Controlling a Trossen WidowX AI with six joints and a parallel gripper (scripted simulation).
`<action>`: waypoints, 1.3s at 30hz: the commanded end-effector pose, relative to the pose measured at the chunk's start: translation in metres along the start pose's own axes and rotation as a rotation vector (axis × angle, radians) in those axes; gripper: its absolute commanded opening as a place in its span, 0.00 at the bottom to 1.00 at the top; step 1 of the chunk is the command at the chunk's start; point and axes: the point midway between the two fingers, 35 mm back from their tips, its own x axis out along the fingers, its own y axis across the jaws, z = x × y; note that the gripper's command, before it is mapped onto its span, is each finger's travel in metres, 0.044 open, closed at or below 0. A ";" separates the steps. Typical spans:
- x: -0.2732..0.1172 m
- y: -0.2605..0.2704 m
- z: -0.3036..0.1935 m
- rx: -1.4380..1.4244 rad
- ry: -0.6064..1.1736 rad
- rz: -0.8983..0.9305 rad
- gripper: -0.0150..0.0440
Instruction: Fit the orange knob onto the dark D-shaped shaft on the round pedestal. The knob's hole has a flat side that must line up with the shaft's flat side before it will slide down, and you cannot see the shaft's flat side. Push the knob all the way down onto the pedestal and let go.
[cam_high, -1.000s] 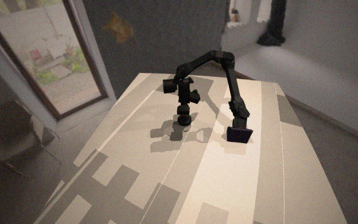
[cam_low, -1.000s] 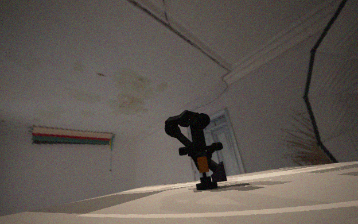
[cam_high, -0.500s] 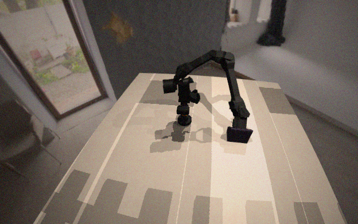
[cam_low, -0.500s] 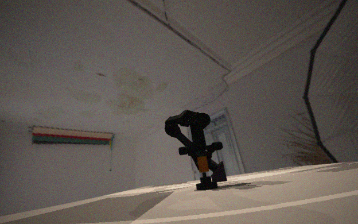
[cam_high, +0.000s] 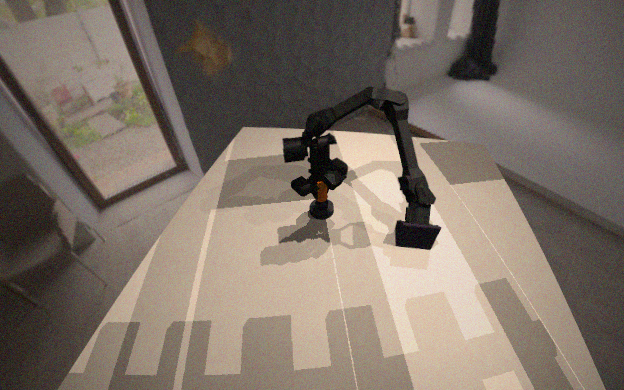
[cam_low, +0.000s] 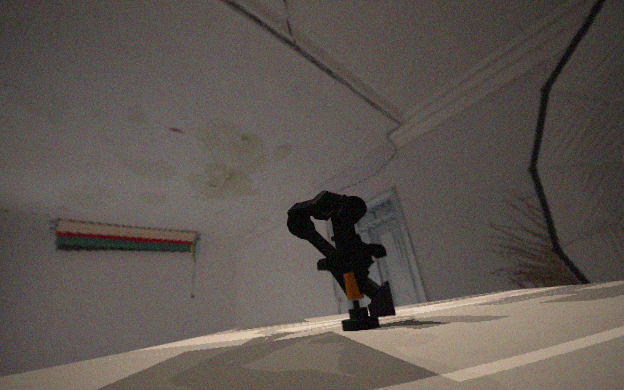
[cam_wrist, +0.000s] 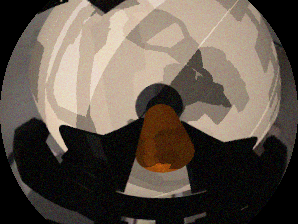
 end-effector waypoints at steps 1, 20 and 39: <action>0.000 -0.001 -0.001 0.340 0.002 -0.005 0.25; -0.001 0.002 0.002 1.605 -0.002 -0.006 0.25; -0.004 0.001 -0.002 2.538 -0.005 -0.006 0.25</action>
